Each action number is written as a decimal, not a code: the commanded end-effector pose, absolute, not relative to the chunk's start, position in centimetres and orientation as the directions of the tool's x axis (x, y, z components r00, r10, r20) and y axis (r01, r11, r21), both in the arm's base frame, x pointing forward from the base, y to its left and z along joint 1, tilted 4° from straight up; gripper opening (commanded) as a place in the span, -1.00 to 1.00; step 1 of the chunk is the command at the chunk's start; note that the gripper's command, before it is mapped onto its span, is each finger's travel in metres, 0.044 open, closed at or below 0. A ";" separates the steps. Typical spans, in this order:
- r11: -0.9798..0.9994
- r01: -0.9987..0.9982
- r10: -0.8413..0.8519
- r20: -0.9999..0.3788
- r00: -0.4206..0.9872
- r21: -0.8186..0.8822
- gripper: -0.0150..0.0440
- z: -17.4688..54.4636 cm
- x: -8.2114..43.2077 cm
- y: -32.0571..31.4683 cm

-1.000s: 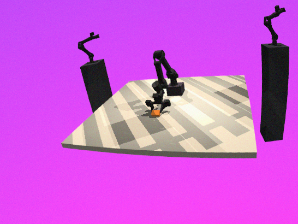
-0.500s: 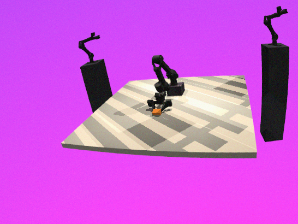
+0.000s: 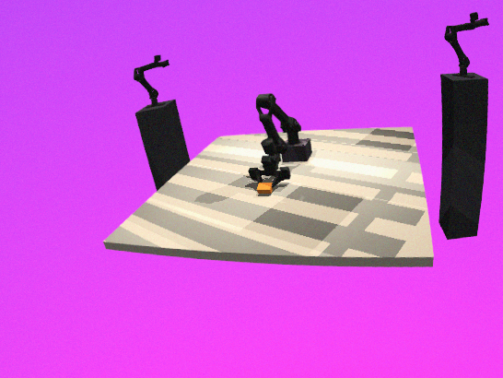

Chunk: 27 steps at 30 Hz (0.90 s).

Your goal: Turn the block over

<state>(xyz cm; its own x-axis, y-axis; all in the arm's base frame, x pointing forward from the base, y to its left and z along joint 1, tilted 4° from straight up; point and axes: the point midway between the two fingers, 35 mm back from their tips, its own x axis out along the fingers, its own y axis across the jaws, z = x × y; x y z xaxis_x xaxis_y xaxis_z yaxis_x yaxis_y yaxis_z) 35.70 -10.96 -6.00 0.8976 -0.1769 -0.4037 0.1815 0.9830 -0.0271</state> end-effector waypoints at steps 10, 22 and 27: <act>0.984 0.179 -0.172 -0.401 0.900 -0.022 0.49 -6.0 35.7 -10.9; 0.984 0.179 -0.172 -0.401 0.900 -0.022 1.00 -6.0 35.7 -10.9; 0.984 0.179 -0.172 -0.401 0.900 -0.022 1.00 -6.0 35.7 -10.9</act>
